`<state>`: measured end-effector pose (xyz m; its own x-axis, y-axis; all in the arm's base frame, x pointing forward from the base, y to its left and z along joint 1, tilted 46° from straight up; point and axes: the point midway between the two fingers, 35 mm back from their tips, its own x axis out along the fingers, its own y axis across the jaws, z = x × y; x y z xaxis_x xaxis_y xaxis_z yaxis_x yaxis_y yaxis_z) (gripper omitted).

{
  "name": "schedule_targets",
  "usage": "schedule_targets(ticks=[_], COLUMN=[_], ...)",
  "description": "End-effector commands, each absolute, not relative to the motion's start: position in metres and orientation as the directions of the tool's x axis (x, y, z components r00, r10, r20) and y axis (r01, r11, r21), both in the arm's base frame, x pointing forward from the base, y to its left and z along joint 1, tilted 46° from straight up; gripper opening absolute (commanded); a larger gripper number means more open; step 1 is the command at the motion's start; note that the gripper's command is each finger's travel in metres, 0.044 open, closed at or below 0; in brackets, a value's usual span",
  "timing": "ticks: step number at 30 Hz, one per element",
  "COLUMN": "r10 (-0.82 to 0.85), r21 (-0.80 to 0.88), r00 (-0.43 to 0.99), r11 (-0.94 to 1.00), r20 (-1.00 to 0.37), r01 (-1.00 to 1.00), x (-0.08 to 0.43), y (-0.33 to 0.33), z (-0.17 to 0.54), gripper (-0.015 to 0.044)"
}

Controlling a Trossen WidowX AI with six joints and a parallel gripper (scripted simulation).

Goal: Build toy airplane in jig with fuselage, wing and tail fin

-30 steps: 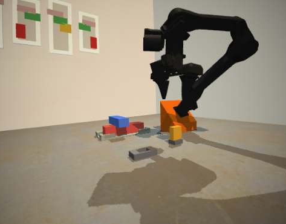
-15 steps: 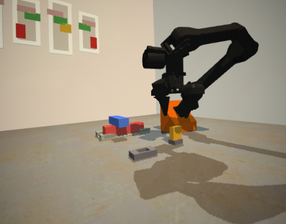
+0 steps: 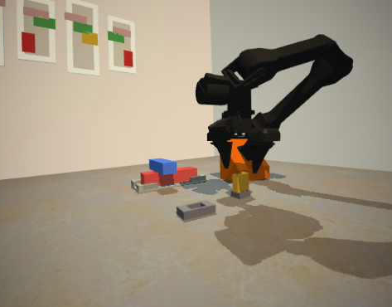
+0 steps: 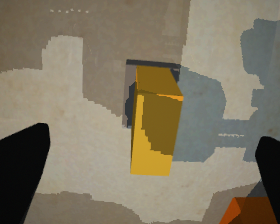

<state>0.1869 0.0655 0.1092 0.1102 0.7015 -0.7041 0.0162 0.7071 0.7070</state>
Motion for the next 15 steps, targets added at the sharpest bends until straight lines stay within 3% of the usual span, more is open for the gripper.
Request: schedule_targets(ticks=[1, 15], r10=[0.704, 0.705], r21=[0.709, 0.710], r00=[0.107, 0.108], r11=[0.704, 0.703], r20=[-0.702, -0.701], r01=[0.025, 0.024], x=[0.187, 0.189], y=[0.071, 0.087], z=[0.103, 0.088], gripper=[0.0440, 0.0440])
